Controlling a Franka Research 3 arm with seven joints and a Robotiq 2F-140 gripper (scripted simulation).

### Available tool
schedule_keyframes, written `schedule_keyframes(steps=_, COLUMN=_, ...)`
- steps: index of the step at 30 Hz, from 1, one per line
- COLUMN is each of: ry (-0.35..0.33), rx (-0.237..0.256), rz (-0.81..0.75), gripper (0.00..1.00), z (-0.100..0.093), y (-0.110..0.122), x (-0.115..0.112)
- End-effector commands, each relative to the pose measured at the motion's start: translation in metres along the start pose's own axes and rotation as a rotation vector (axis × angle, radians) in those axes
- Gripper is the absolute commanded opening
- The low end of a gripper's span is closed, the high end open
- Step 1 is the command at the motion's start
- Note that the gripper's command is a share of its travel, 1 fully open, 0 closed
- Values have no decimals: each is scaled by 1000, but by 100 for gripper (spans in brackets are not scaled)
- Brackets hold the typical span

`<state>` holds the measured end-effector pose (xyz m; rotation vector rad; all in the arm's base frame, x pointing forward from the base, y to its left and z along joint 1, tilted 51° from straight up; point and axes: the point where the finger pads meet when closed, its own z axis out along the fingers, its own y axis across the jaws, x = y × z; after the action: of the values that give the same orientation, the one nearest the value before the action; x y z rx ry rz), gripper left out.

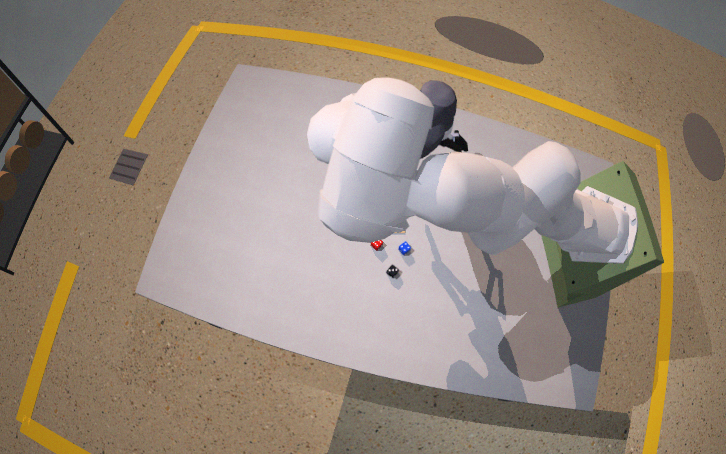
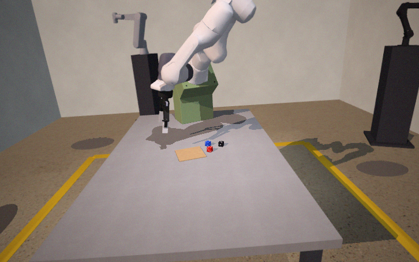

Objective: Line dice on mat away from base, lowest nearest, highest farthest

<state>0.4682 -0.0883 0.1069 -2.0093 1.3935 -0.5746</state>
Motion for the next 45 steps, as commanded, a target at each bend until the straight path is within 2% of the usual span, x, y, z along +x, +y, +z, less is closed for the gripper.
schedule_keyframes(steps=1, ry=0, rx=2, rz=-22, gripper=100, z=-2, y=-3, x=-6)
schedule_keyframes(steps=6, ry=0, rx=2, rz=-22, gripper=100, z=-2, y=-3, x=-6)
schedule_keyframes(steps=7, ry=-6, rx=13, rz=-78, gripper=100, z=-6, y=-17, x=-25)
schedule_keyframes(steps=16, ry=-6, rx=13, rz=-78, gripper=100, z=-6, y=-17, x=-25)
schedule_keyframes(steps=17, ry=-12, rx=25, rz=-131, gripper=100, z=-11, y=-29, x=-45)
schedule_keyframes(steps=27, ry=-12, rx=25, rz=-131, gripper=100, z=-11, y=-29, x=-45)
schedule_keyframes(steps=28, ry=-20, rx=37, rz=-179, gripper=100, z=-16, y=-38, x=-64)
schedule_keyframes(steps=37, ry=-20, rx=37, rz=-179, gripper=100, z=-16, y=-38, x=-64)
schedule_keyframes(steps=38, ry=-29, rx=51, rz=-225, gripper=100, z=-22, y=-47, x=-82)
schedule_keyframes(steps=45, ry=-29, rx=51, rz=-225, gripper=100, z=-22, y=-47, x=-82)
